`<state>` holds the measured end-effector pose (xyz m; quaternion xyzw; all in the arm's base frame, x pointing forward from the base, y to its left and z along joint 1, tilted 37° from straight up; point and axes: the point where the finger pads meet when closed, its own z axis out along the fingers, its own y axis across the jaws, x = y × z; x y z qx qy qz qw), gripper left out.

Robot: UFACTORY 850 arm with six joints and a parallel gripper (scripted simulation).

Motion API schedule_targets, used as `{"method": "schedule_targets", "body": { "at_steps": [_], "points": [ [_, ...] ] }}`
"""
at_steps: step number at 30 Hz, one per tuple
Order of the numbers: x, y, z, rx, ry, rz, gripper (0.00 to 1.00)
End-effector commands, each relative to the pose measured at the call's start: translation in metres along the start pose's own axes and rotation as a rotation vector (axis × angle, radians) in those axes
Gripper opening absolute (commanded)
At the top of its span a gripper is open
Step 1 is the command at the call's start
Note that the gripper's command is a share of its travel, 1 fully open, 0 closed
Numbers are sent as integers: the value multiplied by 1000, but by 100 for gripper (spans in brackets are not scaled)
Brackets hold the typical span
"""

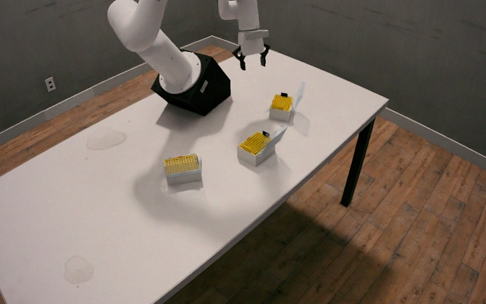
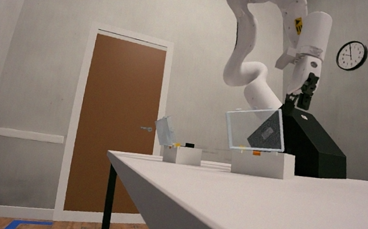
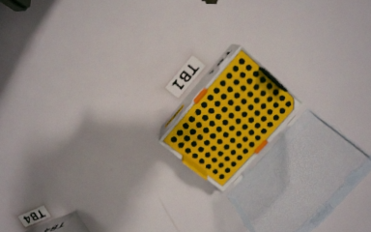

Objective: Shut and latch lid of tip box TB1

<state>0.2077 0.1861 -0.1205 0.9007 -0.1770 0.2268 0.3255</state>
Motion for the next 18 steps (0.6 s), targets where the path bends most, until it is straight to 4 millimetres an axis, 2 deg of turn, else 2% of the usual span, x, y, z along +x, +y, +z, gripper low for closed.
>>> {"method": "schedule_targets", "body": {
  "at_steps": [1,3,13,15,18],
  "points": [
    [-3,-3,-2,-2,0,0,100],
    [-3,-3,-2,-2,0,0,100],
    [-16,-3,47,-3,0,0,100],
    [-16,-3,47,-3,0,0,100],
    [-20,-3,61,-3,0,0,100]
  ]
}}
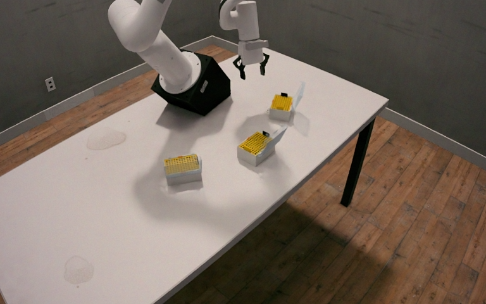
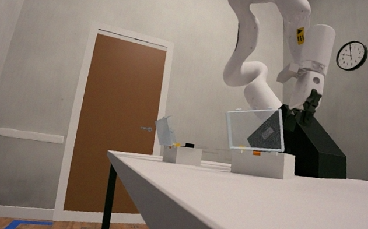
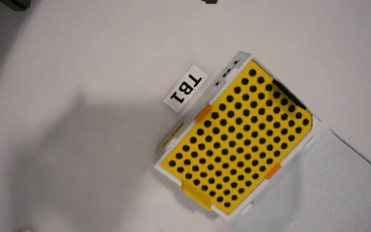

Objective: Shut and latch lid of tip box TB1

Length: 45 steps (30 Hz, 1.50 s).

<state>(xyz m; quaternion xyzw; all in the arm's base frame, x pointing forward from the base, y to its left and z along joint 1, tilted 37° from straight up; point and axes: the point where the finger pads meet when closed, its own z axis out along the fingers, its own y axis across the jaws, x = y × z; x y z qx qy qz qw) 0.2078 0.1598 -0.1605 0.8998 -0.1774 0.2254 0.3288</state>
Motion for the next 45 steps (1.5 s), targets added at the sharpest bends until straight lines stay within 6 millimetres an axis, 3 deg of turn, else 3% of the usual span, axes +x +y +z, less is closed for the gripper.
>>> {"method": "schedule_targets", "body": {
  "at_steps": [1,12,14,19,45],
  "points": [
    [-5,-2,21,5,2,2,100],
    [-19,-2,74,5,2,2,100],
    [-19,-2,74,5,2,2,100],
    [-25,-2,98,5,2,2,100],
    [-25,-2,98,5,2,2,100]
  ]
}}
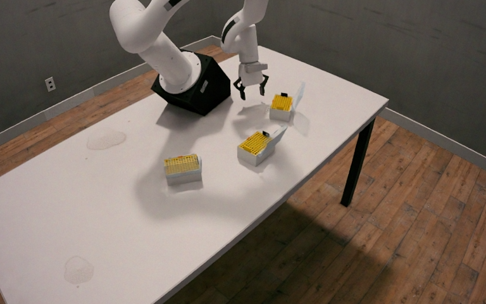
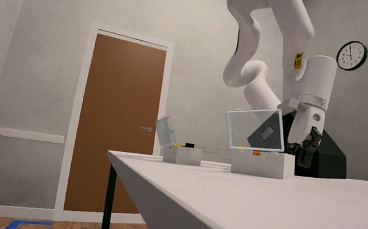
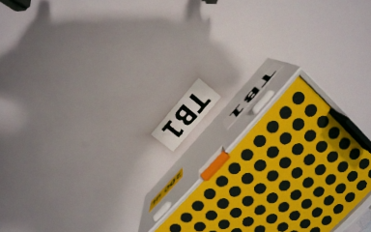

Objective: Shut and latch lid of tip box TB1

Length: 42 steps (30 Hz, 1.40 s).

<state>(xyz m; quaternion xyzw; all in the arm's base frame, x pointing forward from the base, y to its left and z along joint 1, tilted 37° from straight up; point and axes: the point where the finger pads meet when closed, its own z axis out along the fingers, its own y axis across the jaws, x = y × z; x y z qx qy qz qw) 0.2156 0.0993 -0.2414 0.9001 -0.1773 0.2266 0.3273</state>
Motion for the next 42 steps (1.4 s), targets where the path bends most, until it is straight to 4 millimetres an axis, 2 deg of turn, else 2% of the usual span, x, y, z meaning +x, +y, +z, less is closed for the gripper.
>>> {"method": "schedule_targets", "body": {
  "at_steps": [1,33,35,37,42],
  "points": [
    [0,-1,0,1,0,1,100],
    [0,-1,0,1,0,1,100],
    [3,-1,-10,1,0,1,100],
    [3,-1,-10,1,0,1,100],
    [9,-1,-34,1,0,1,100]
  ]
}}
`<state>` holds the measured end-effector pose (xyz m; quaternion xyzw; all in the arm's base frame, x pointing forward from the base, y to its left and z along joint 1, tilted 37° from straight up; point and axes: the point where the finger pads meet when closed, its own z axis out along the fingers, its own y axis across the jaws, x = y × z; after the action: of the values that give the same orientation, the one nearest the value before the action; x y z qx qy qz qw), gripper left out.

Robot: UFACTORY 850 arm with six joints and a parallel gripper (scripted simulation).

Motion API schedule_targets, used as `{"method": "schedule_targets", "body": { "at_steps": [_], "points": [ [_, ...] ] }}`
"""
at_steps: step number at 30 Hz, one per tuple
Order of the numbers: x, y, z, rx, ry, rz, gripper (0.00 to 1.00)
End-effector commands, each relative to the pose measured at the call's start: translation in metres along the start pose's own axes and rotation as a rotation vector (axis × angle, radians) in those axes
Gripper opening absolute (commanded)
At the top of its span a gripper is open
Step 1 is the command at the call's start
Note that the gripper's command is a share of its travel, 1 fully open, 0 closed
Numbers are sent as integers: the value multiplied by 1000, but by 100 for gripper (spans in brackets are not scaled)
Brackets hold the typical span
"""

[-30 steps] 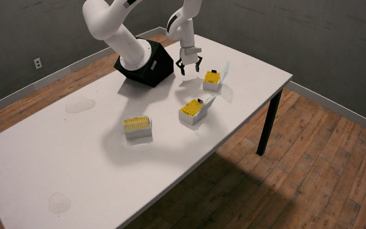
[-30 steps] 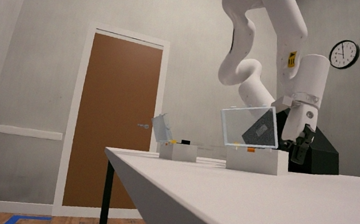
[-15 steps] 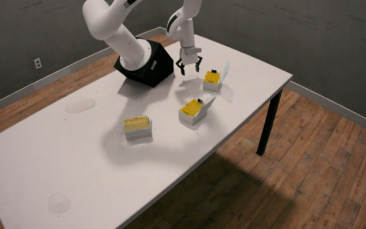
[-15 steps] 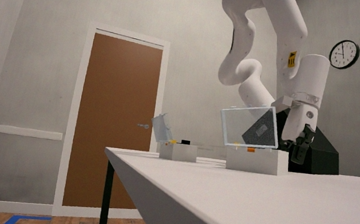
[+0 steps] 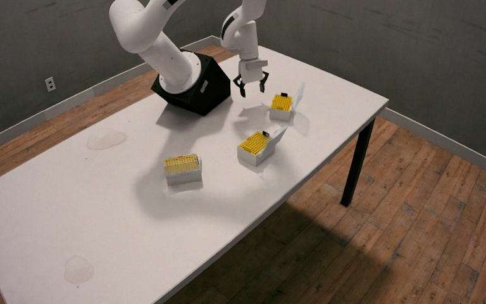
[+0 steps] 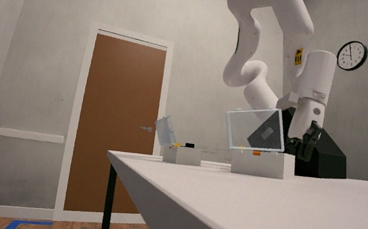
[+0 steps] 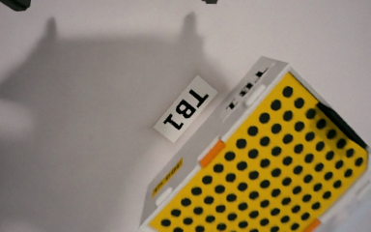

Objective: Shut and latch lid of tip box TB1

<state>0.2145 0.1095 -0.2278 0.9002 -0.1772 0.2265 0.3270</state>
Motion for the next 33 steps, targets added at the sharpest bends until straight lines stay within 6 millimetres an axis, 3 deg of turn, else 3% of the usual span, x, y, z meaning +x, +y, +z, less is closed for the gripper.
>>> {"method": "schedule_targets", "body": {
  "at_steps": [1,25,33],
  "points": [
    [6,-1,-23,1,0,1,100],
    [34,-1,-128,1,0,1,100],
    [34,-1,-128,1,0,1,100]
  ]
}}
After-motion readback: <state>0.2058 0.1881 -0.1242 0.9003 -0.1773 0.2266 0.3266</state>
